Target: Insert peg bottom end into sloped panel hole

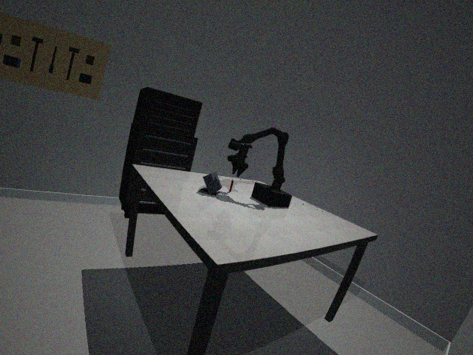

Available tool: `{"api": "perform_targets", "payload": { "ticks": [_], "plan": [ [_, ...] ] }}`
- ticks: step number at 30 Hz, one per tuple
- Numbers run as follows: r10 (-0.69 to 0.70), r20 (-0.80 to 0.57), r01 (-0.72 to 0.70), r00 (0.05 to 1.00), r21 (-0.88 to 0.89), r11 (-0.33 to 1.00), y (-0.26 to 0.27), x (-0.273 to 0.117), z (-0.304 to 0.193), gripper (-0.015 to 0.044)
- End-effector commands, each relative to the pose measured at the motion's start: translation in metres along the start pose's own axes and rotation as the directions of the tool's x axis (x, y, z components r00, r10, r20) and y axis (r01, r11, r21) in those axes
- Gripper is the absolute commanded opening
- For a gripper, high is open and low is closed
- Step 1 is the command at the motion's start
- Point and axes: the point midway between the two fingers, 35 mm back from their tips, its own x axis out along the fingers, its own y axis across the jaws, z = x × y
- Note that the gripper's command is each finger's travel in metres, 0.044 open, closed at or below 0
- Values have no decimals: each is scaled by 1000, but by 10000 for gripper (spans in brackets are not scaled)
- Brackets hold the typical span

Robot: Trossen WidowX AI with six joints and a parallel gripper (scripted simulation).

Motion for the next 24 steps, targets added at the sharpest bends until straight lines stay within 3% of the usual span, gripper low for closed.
{"api": "perform_targets", "payload": {
  "ticks": [1,10,24],
  "plan": [
    [-14,-25,17,1000,101,995,-16,7,-2,440],
    [-30,-86,57,996,337,940,-50,23,-10,440],
    [-30,-87,58,996,341,938,-50,37,-10,440]
  ]
}}
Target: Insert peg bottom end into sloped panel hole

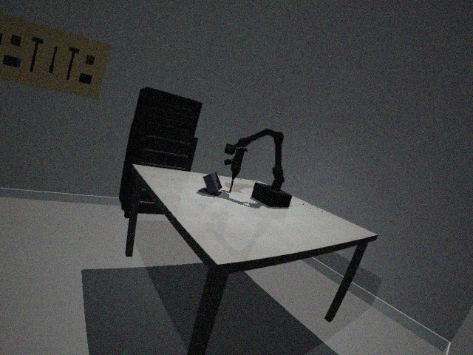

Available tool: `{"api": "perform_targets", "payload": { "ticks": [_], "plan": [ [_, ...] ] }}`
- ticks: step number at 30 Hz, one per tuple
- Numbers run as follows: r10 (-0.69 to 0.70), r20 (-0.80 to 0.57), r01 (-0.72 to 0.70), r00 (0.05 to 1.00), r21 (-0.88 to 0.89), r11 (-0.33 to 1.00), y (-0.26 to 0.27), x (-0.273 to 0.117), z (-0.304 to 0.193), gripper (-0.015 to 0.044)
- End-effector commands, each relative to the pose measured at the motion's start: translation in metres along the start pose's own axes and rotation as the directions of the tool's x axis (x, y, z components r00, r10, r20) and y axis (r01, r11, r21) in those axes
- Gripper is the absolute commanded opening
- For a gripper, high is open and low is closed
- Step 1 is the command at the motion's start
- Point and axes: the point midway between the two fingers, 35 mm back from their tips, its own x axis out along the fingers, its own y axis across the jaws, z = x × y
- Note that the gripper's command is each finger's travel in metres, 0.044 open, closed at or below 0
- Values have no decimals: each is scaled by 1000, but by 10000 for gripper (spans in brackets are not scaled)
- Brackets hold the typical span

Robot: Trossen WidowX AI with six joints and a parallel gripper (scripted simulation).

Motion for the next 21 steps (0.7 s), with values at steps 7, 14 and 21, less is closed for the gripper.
{"api": "perform_targets", "payload": {
  "ticks": [7,14,21],
  "plan": [
    [-6,-6,6,1000,6,1000,-1,17,0,440],
    [-6,-6,6,1000,6,1000,-1,29,0,440],
    [-6,-6,6,1000,6,1000,-1,40,-1,440]
  ]
}}
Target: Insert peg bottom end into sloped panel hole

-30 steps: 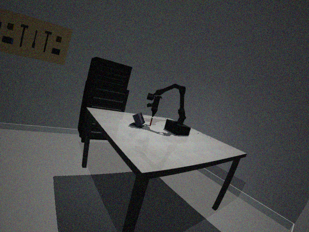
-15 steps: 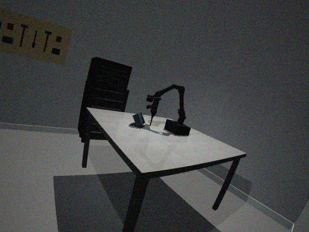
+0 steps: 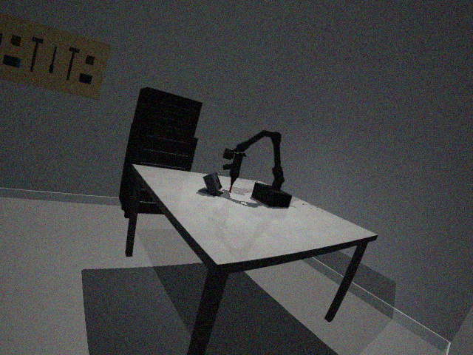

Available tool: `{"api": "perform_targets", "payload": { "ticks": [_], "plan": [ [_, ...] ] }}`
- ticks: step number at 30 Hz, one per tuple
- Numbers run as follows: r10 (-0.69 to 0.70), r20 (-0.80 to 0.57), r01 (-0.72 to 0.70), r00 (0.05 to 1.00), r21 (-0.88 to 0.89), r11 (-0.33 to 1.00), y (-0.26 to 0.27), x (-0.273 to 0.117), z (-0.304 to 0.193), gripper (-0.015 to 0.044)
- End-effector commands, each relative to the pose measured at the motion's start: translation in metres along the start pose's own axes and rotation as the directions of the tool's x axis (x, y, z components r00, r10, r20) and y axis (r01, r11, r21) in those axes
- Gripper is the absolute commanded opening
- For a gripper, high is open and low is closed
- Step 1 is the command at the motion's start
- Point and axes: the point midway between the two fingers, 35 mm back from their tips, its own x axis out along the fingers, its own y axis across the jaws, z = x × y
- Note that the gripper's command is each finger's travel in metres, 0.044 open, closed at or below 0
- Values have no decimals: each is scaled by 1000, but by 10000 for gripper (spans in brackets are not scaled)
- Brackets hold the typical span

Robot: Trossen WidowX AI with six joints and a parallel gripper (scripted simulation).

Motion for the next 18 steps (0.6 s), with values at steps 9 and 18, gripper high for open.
{"api": "perform_targets", "payload": {
  "ticks": [9,18],
  "plan": [
    [-6,-4,6,1000,5,1000,-1,19,-2,440],
    [0,-2,0,1000,0,1000,0,17,-2,256]
  ]
}}
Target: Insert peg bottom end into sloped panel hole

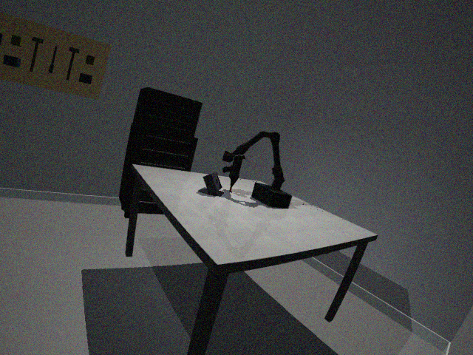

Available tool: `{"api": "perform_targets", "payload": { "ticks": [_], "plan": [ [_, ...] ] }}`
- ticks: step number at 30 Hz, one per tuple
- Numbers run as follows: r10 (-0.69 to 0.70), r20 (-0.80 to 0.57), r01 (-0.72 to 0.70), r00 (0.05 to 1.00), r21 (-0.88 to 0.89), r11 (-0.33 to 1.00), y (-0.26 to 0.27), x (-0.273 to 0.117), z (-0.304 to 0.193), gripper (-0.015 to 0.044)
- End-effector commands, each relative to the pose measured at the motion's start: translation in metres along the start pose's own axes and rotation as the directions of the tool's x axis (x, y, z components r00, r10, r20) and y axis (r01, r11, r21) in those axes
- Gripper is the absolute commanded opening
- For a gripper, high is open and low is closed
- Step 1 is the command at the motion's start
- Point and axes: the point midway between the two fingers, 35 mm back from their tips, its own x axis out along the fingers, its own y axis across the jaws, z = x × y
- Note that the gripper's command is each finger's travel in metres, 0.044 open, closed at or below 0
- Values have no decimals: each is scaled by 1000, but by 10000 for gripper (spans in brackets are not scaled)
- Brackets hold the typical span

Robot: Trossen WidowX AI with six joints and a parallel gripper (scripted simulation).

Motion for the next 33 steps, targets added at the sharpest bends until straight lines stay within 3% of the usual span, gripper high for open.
{"api": "perform_targets", "payload": {
  "ticks": [1,8,18,33],
  "plan": [
    [1,2,-1,1000,0,1000,0,-1,0,230],
    [1,2,-1,1000,0,1000,0,-1,0,46],
    [0,2,0,1000,0,1000,0,-6,1,0],
    [-4,0,4,1000,5,1000,2,-80,1,0]
  ]
}}
